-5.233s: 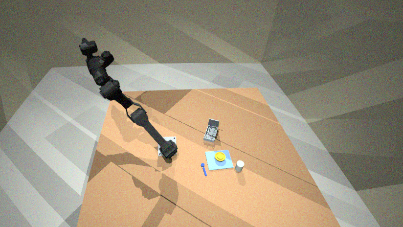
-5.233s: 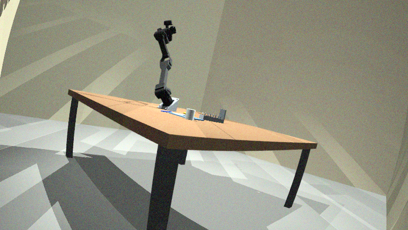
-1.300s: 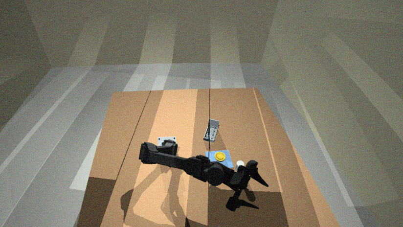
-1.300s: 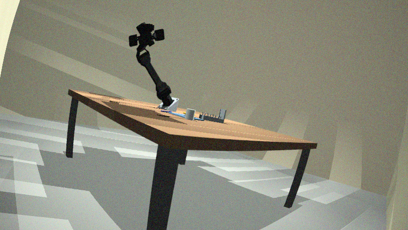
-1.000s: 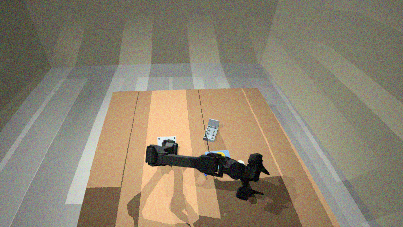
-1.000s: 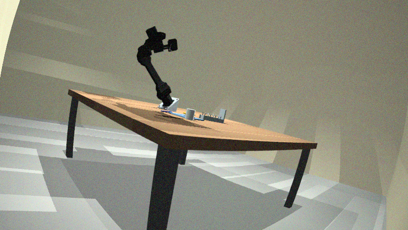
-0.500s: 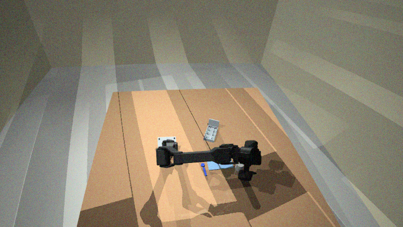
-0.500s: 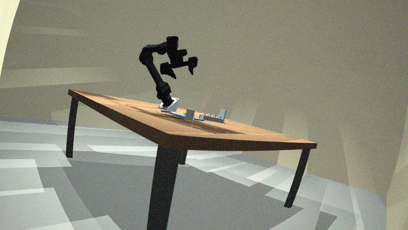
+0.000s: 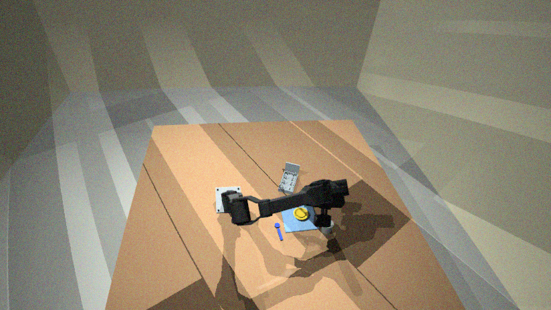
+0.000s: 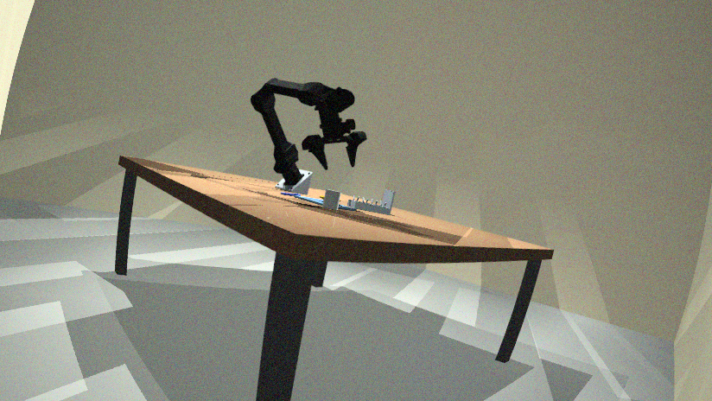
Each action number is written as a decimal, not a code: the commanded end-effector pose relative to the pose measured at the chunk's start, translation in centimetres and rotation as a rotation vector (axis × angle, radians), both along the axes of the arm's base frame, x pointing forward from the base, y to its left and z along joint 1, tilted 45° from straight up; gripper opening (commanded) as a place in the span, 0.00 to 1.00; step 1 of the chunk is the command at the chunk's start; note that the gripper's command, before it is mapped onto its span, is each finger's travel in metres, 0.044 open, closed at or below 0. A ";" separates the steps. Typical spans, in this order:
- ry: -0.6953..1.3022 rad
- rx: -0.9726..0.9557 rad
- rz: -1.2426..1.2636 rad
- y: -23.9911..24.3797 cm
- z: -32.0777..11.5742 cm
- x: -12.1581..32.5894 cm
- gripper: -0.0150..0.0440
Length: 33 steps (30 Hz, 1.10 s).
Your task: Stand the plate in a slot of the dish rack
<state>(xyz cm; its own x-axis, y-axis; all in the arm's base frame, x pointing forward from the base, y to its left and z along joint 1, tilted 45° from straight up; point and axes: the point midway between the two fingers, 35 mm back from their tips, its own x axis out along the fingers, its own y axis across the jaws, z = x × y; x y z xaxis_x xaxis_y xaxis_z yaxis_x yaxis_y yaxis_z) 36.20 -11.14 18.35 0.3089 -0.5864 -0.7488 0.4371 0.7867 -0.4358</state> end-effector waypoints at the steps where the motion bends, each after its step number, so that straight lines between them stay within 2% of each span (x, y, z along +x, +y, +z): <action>1: 0.147 -0.010 -0.025 1.1 -3.1 -1.5 0.93; 14: 0.531 -0.125 -0.066 3.1 -8.1 -6.1 0.93; 33: 0.535 -0.127 -0.066 1.7 -9.3 -6.4 0.93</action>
<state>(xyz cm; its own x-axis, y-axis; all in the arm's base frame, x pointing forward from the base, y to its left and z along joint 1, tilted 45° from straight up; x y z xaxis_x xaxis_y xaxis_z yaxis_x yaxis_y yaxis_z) 29.88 -9.11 9.45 -0.1358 -0.6851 -0.7157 0.1801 0.6933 -0.6978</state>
